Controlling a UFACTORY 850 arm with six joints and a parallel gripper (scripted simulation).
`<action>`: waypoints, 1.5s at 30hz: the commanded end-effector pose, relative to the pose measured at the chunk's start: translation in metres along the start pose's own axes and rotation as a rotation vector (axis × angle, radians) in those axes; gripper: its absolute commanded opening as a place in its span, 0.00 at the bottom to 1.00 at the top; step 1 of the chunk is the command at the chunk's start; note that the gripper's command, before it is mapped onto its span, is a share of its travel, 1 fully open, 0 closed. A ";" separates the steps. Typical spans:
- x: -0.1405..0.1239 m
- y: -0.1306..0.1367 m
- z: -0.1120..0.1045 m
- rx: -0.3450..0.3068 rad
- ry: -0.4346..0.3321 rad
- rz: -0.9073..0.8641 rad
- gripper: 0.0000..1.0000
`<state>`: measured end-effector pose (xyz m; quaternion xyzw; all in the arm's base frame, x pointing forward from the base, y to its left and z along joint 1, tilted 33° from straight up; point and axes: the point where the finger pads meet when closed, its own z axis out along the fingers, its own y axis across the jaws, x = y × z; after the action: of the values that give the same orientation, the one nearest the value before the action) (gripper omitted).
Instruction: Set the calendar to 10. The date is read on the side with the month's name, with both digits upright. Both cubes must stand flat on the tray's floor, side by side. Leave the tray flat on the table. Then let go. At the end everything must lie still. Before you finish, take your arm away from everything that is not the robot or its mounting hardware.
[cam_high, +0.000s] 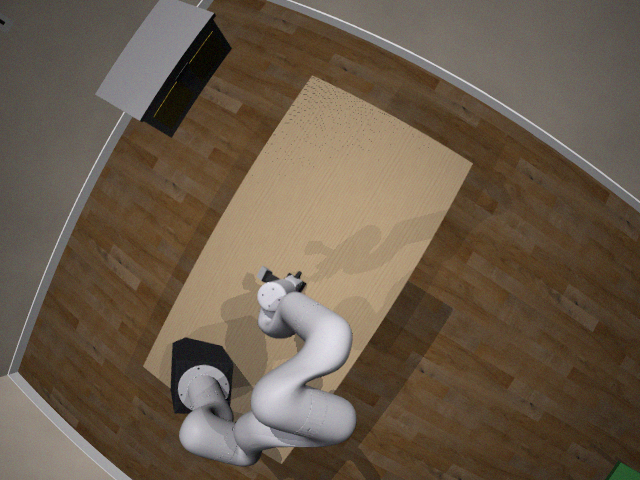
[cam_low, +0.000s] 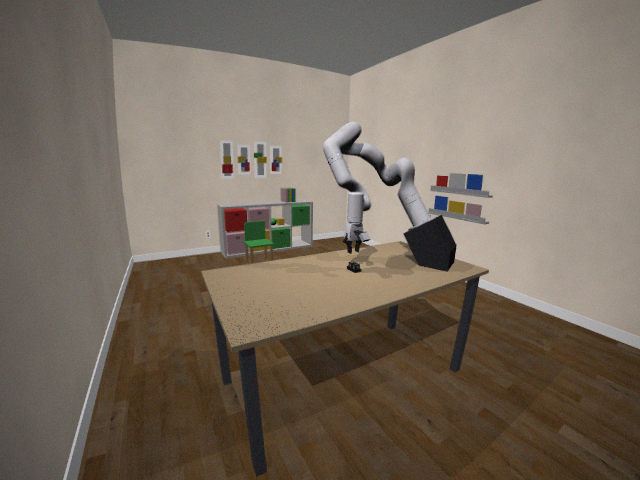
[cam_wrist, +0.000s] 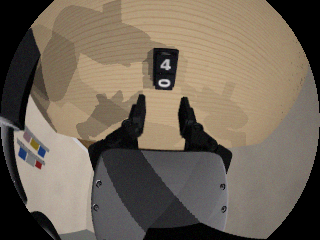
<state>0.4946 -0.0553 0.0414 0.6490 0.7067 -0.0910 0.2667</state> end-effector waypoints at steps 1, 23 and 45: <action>0.000 0.001 0.000 -0.001 0.000 0.000 0.49; 0.000 0.001 0.011 0.000 -0.001 0.000 0.49; 0.000 0.002 0.038 0.000 -0.001 0.000 0.49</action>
<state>0.5046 -0.0719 0.0126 0.6490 0.7066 -0.0918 0.2666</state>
